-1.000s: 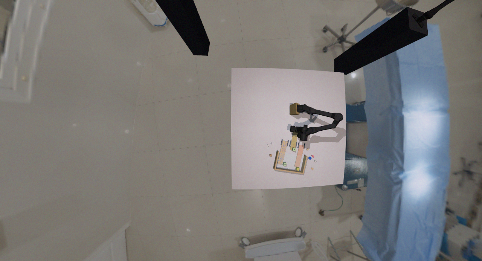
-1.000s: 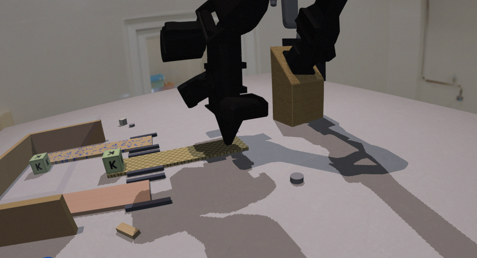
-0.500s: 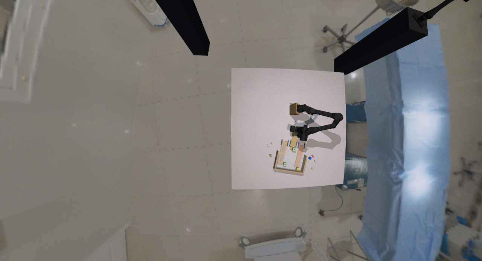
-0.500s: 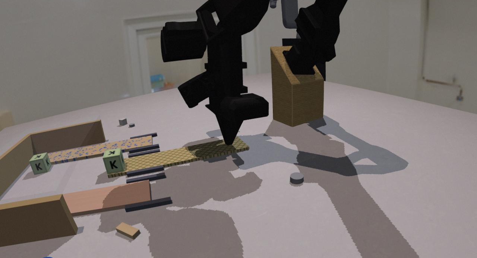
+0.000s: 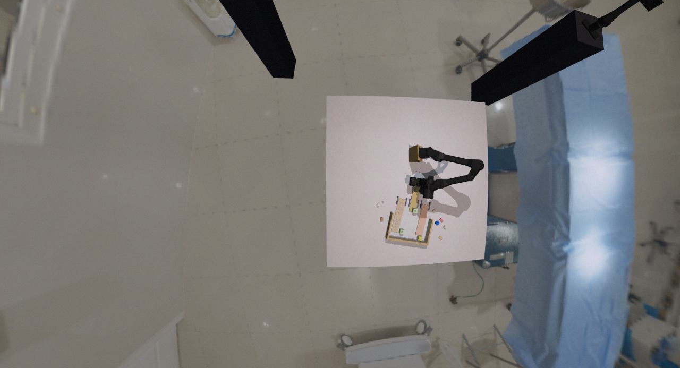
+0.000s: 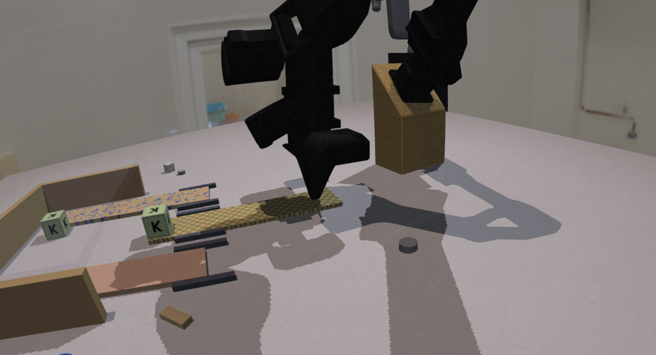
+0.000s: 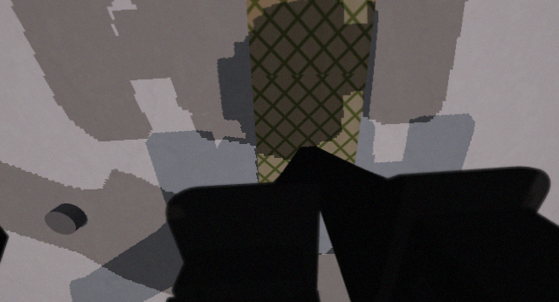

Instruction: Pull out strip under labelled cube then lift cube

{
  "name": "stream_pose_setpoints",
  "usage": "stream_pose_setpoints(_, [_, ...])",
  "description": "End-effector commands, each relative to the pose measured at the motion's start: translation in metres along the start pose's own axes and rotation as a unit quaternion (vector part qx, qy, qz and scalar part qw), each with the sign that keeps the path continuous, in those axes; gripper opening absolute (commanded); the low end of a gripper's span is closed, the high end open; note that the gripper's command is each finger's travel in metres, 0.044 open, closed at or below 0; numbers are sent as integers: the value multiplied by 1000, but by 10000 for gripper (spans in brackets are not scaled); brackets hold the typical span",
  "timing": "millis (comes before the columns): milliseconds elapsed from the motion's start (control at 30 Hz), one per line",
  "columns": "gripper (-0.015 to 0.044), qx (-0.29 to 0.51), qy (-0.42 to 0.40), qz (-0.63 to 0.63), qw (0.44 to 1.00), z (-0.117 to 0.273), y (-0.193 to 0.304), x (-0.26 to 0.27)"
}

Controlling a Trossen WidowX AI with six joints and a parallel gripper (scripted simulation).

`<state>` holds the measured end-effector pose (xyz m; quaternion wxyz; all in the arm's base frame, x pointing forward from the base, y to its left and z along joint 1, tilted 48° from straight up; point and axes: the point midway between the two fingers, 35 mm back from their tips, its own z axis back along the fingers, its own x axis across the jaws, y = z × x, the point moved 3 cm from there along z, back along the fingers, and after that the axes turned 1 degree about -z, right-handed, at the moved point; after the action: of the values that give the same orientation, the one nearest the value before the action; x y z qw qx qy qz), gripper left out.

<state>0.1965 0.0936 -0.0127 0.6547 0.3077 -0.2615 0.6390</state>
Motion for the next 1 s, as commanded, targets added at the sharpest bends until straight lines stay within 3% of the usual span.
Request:
stream_pose_setpoints(0, [0,13,-1,-6,1000,-4,9,0])
stream_pose_setpoints(300, [0,13,-1,-6,1000,-4,9,0])
stream_pose_setpoints(500, [0,12,1,-5,1000,40,-3,-1])
stream_pose_setpoints(600, [0,13,1,-6,1000,42,-3,0])
stream_pose_setpoints(967, [289,12,1,-26,1000,42,-47,0])
